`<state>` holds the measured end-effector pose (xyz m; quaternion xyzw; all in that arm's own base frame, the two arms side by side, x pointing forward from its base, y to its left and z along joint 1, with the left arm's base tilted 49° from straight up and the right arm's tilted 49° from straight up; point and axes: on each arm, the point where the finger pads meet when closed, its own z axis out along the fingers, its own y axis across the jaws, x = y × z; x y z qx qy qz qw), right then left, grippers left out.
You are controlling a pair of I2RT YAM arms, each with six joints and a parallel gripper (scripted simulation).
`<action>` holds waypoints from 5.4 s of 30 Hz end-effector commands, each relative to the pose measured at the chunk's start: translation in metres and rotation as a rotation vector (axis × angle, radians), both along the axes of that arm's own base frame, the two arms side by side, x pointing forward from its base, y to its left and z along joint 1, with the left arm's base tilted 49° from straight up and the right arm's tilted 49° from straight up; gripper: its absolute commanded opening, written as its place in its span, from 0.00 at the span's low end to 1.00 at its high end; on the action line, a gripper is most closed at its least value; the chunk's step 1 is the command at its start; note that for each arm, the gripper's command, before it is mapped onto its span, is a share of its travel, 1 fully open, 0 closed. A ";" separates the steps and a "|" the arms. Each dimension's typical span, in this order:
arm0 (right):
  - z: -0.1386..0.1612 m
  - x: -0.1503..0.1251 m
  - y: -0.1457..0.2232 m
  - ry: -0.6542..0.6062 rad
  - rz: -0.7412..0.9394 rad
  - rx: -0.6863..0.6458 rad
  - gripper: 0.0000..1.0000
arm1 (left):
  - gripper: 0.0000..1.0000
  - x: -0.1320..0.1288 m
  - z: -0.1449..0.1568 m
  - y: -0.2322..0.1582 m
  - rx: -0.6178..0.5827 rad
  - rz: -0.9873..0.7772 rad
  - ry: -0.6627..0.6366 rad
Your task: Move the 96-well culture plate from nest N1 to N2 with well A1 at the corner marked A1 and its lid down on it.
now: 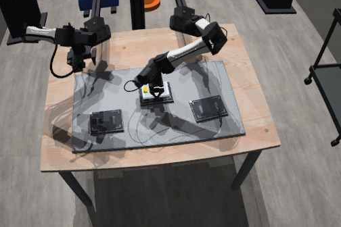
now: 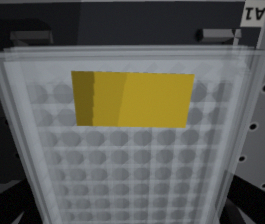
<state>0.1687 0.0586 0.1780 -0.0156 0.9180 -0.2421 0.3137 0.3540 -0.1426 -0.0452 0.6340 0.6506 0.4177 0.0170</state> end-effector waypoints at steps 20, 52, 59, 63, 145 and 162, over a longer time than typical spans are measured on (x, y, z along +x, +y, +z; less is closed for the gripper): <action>-0.001 -0.004 -0.001 0.013 -0.055 -0.087 1.00 | 0.00 -0.020 0.033 -0.032 -0.018 -0.017 -0.023; -0.001 -0.004 -0.001 0.013 -0.055 -0.087 1.00 | 0.00 -0.038 0.046 -0.038 -0.005 0.003 -0.003; -0.001 -0.004 -0.001 0.013 -0.055 -0.087 1.00 | 0.00 -0.038 0.046 -0.038 -0.005 0.003 -0.003; -0.001 -0.004 -0.001 0.013 -0.055 -0.087 1.00 | 0.00 -0.038 0.046 -0.038 -0.005 0.003 -0.003; -0.001 -0.004 -0.001 0.013 -0.055 -0.087 1.00 | 0.00 0.012 0.222 0.123 -0.066 0.073 -0.065; -0.001 -0.004 -0.001 0.013 -0.055 -0.087 1.00 | 0.00 0.020 0.241 0.144 -0.054 0.064 -0.053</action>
